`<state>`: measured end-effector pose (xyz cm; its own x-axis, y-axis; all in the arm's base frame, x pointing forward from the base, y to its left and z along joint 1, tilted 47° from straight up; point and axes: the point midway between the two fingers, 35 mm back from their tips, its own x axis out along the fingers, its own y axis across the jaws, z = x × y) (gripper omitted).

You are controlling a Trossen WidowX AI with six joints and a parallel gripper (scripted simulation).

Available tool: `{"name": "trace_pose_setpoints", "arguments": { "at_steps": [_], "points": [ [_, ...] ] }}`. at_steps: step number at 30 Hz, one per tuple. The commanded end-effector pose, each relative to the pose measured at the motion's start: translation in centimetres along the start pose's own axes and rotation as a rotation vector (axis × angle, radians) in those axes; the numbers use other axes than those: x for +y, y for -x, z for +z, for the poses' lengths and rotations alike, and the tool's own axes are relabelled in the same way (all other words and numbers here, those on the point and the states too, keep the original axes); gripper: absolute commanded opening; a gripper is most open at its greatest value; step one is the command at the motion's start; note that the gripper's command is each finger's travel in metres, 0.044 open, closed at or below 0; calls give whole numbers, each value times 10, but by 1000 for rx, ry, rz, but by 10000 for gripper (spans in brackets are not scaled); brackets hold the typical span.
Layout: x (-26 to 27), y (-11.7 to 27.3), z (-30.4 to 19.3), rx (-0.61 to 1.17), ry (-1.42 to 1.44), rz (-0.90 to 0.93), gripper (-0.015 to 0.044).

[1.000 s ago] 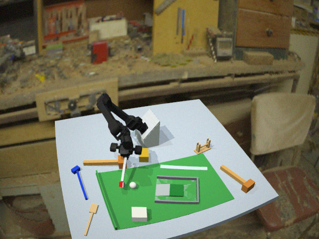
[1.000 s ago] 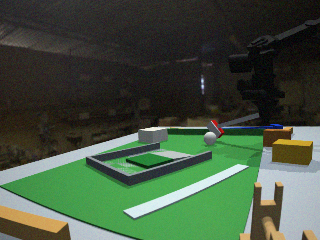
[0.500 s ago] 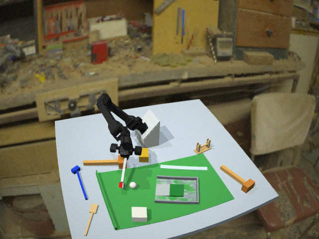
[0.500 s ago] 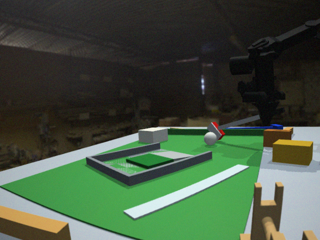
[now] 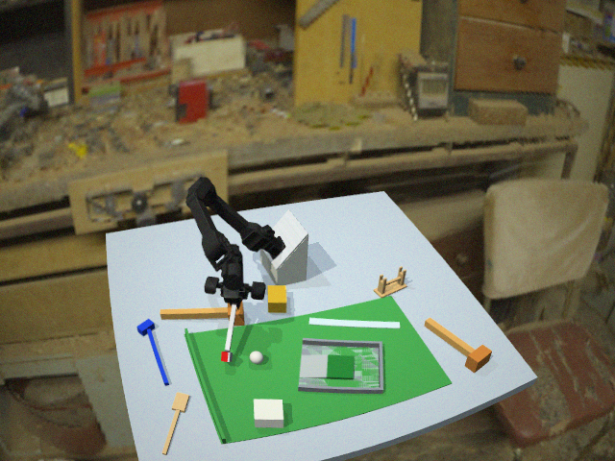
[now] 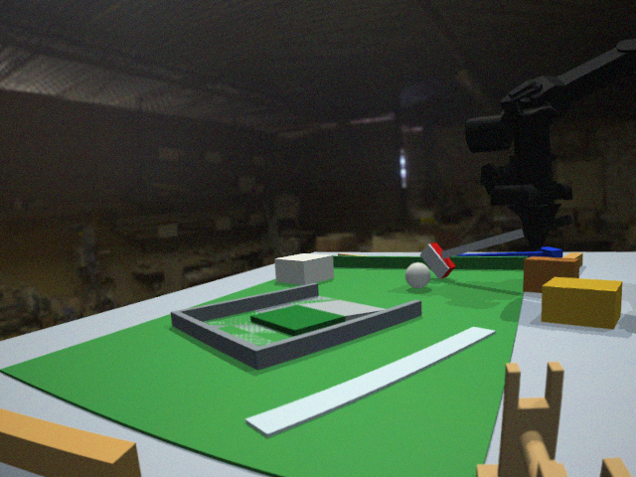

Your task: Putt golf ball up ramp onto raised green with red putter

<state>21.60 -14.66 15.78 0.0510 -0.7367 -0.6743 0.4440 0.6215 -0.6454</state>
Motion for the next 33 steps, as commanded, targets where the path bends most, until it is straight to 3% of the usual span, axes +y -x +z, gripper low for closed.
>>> {"name": "trace_pose_setpoints", "arguments": {
  "at_steps": [1, 9, 16, 27, 33],
  "points": [
    [21, -1, 4, 3, 0, 8, 0],
    [132, 2, -2, -4, 3, 11, 0],
    [135, 7, -2, -5, 3, 12, 0],
    [134, 61, -2, -3, 4, 12, 0],
    [135, 53, -2, -5, 9, 14, 0]
  ]
}}
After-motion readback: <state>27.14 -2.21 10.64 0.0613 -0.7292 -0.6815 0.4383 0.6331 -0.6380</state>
